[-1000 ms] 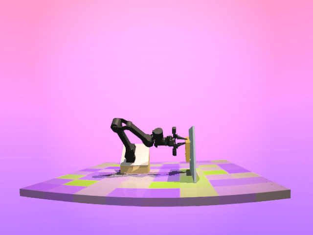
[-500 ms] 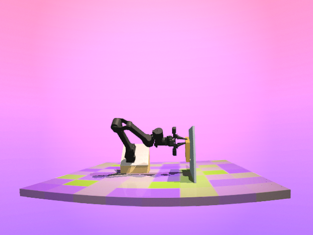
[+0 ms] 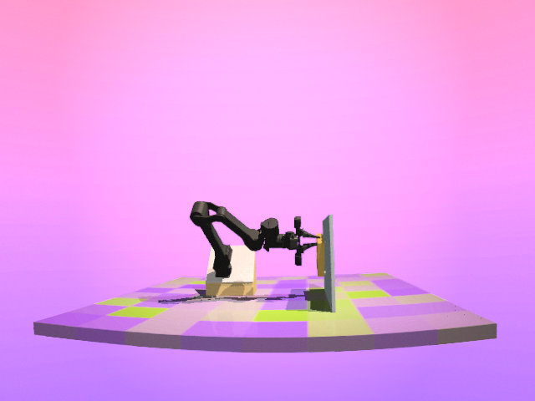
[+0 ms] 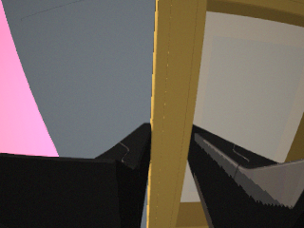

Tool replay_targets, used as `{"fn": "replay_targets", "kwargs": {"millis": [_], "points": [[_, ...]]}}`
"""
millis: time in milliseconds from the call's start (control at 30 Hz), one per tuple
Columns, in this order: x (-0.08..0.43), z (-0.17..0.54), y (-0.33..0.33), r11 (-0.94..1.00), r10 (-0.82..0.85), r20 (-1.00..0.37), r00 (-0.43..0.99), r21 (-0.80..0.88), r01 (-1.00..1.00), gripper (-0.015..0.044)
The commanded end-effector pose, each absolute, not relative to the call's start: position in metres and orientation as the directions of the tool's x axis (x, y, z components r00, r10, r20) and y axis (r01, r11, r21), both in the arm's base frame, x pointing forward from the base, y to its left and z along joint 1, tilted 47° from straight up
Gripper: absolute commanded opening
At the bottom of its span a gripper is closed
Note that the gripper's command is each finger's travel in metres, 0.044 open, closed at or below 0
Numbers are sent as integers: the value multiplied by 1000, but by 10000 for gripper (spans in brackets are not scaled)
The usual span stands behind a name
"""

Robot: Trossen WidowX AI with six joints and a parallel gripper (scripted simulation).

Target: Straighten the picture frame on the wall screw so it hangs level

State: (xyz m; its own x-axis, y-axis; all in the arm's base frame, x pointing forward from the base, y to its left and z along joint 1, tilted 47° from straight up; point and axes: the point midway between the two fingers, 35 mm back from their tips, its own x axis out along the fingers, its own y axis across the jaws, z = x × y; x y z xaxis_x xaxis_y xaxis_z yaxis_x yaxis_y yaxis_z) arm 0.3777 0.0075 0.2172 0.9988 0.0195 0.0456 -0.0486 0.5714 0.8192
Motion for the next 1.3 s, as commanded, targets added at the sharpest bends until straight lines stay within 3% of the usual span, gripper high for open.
{"fn": "replay_targets", "kwargs": {"millis": [0, 1267], "points": [[377, 219, 13, 575, 34, 57, 998, 816, -66, 0], [378, 213, 7, 572, 17, 47, 999, 819, -48, 0]]}}
